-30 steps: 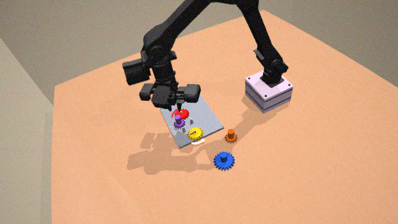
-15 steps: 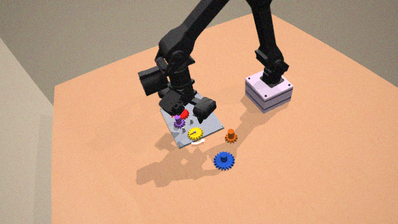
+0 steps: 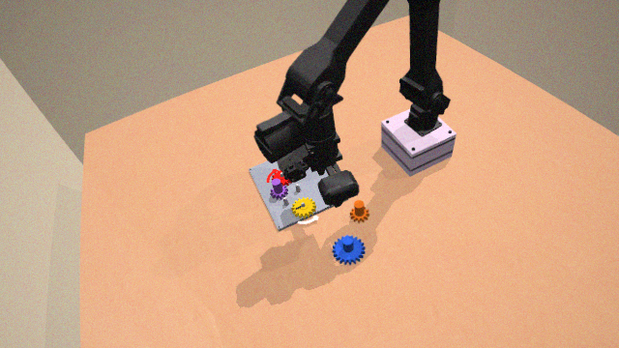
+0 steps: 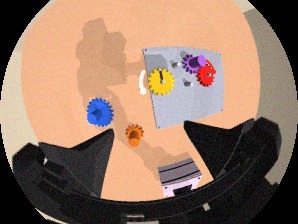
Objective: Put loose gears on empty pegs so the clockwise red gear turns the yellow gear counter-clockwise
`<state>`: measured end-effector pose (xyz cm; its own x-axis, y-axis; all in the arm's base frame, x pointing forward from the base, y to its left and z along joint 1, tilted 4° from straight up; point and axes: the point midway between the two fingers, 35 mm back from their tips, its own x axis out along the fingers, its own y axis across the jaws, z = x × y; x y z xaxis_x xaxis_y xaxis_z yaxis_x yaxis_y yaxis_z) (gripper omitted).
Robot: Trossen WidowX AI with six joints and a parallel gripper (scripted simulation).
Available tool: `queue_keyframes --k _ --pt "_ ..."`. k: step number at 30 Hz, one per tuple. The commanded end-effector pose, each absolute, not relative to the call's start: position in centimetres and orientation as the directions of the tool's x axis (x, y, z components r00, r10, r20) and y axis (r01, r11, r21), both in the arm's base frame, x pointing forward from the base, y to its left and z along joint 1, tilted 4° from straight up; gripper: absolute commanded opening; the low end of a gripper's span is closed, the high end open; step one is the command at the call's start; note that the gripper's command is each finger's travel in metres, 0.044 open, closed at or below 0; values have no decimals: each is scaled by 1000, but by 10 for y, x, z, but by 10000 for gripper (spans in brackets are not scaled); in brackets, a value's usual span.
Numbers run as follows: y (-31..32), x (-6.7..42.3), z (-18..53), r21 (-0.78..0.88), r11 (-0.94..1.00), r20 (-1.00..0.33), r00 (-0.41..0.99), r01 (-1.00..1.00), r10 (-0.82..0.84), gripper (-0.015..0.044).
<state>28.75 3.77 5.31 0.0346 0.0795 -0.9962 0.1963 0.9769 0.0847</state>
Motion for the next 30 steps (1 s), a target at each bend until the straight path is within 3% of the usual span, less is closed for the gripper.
queue_keyframes --k 1,30 --pt "75 241 51 92 756 -996 46 648 81 440" --pt "78 245 24 92 756 -996 46 648 81 440"
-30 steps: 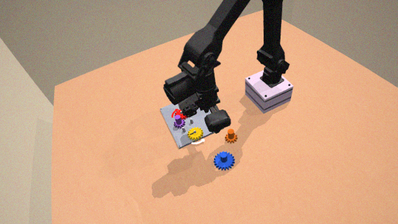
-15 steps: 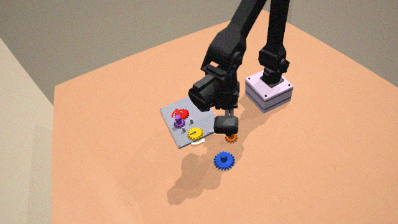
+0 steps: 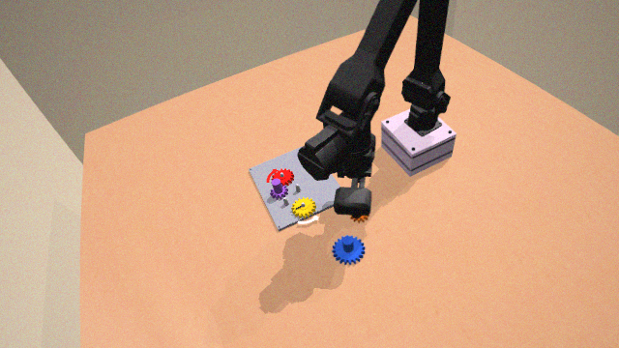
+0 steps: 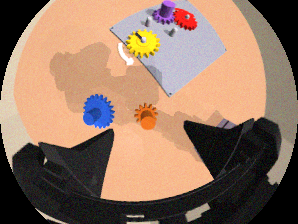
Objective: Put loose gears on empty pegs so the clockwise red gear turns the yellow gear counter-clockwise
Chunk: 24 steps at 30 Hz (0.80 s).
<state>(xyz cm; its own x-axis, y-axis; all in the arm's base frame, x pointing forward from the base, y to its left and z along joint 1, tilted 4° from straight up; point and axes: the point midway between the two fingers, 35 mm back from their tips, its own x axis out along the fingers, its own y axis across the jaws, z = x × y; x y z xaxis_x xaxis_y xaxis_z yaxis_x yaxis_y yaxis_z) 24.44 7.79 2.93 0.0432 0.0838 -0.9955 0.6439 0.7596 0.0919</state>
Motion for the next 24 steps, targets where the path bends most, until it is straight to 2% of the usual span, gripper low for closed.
queue_keyframes --k 1,19,24 --pt "78 245 23 92 756 -996 46 648 81 440" --pt "80 245 1 92 756 -996 46 648 81 440" --pt "80 245 1 92 756 -996 46 648 81 309"
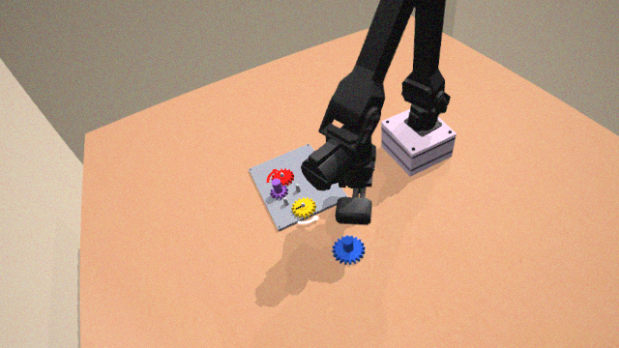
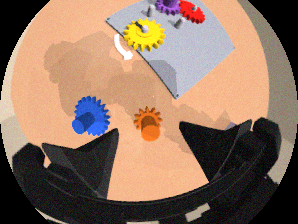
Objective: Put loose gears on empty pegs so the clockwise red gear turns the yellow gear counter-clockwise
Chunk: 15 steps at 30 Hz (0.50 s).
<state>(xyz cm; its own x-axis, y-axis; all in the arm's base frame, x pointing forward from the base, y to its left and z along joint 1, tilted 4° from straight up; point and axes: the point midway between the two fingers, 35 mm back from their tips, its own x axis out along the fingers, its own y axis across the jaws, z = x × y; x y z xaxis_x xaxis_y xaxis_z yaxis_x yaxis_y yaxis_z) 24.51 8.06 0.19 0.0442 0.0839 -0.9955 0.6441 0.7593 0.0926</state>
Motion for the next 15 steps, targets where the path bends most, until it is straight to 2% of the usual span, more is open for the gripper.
queue_keyframes --k 1,10,15 --pt "80 245 1 92 756 -996 46 648 81 282" --pt "80 245 1 92 756 -996 46 648 81 46" --pt "80 245 1 92 756 -996 46 648 81 13"
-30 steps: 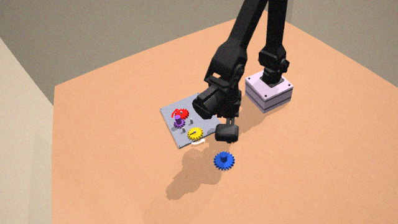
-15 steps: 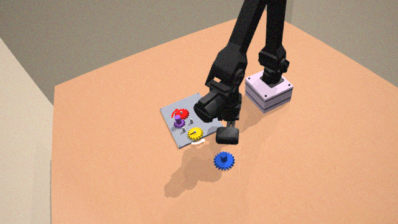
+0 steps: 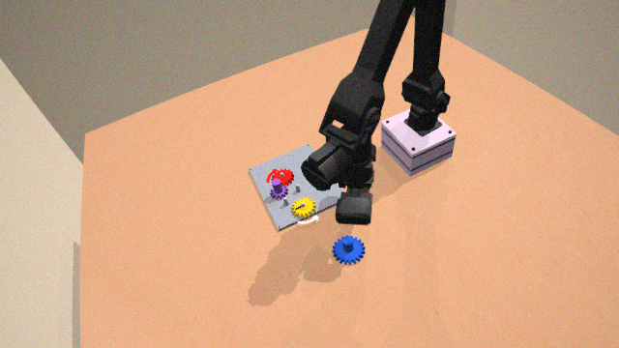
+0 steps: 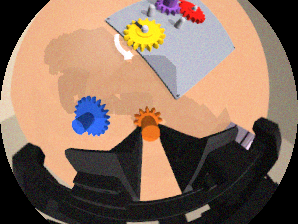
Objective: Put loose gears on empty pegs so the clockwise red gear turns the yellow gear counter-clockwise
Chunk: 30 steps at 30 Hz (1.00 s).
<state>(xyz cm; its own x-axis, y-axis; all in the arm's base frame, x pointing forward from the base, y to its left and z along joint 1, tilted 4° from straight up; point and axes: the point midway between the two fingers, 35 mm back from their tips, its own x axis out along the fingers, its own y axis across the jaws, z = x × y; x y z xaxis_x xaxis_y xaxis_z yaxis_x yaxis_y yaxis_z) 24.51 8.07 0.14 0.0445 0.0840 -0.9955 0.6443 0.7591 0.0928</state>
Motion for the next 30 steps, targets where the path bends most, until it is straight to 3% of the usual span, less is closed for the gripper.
queue_keyframes --k 1,30 --pt "80 245 1 92 756 -996 46 648 81 6" --pt "77 252 64 93 756 -996 48 648 81 0"
